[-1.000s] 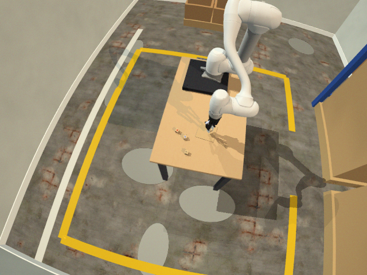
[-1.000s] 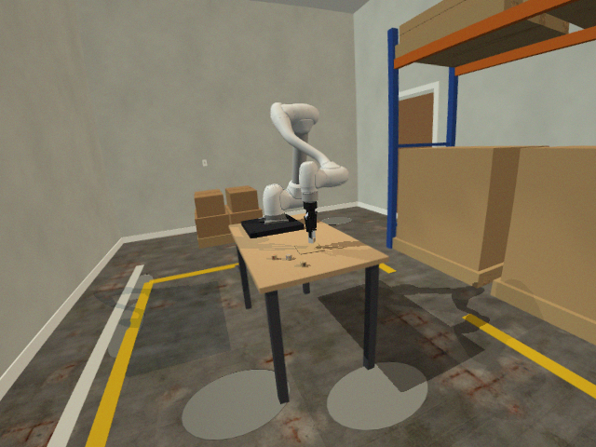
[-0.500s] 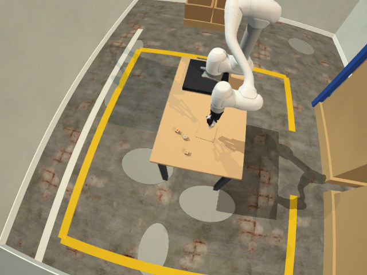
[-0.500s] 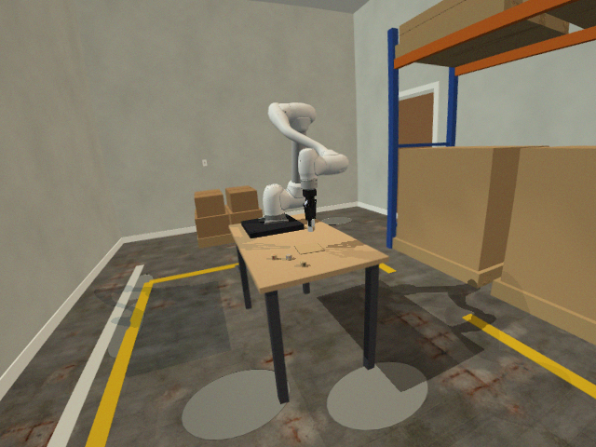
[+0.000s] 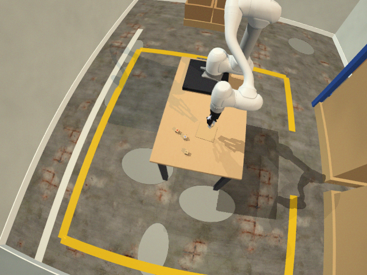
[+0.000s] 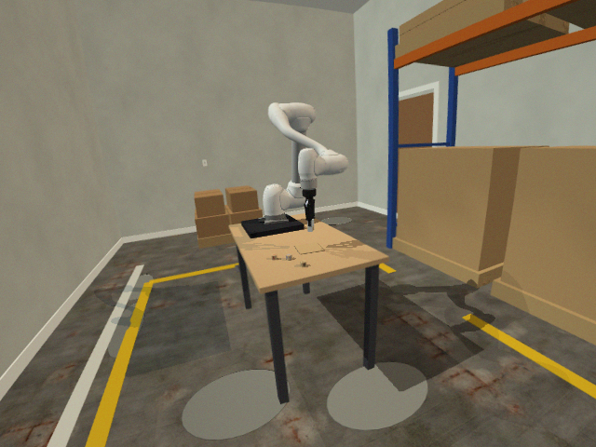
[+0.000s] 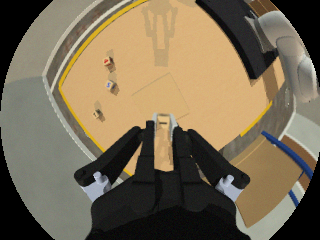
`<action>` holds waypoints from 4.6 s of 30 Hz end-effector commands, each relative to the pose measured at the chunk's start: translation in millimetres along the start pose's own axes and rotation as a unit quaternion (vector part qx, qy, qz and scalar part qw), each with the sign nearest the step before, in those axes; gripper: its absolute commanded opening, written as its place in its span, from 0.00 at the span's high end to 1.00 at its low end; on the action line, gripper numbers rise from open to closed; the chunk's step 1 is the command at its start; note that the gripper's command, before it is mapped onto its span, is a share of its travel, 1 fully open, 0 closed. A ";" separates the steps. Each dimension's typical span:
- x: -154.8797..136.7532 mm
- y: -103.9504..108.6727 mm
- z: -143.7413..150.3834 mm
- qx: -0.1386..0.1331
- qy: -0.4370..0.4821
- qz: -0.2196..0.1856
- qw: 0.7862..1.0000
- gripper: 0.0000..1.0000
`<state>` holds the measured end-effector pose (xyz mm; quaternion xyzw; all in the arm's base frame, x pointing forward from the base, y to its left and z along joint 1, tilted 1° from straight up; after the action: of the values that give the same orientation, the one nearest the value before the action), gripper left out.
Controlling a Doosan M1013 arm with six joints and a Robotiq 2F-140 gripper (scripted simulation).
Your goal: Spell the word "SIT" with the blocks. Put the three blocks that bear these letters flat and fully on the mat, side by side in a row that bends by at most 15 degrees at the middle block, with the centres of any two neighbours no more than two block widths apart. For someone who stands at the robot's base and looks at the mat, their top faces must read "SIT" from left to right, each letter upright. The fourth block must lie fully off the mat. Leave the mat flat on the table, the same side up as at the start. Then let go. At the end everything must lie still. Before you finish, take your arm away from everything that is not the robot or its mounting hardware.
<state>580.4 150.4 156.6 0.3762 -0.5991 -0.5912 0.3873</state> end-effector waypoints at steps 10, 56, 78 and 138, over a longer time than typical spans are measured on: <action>9.5 0.3 -3.1 -0.001 0.214 -0.003 0.977 0.87; 16.0 -64.8 -5.0 -0.001 0.362 -0.003 0.932 0.87; 16.0 -95.6 -5.0 -0.001 0.362 -0.003 0.932 0.87; 15.9 -99.4 -4.9 -0.001 0.362 -0.003 0.932 0.87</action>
<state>577.5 132.1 57.4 0.5662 -0.4166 -0.4164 0.5766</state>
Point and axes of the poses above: the point where the finger pads meet when closed, its own y axis back along the fingers, its own z axis across the jaws, x = y × z, the point moved 6 cm from there along y, back along the fingers, and after that the axes turned 5 degrees about y, right-handed, at the moved point
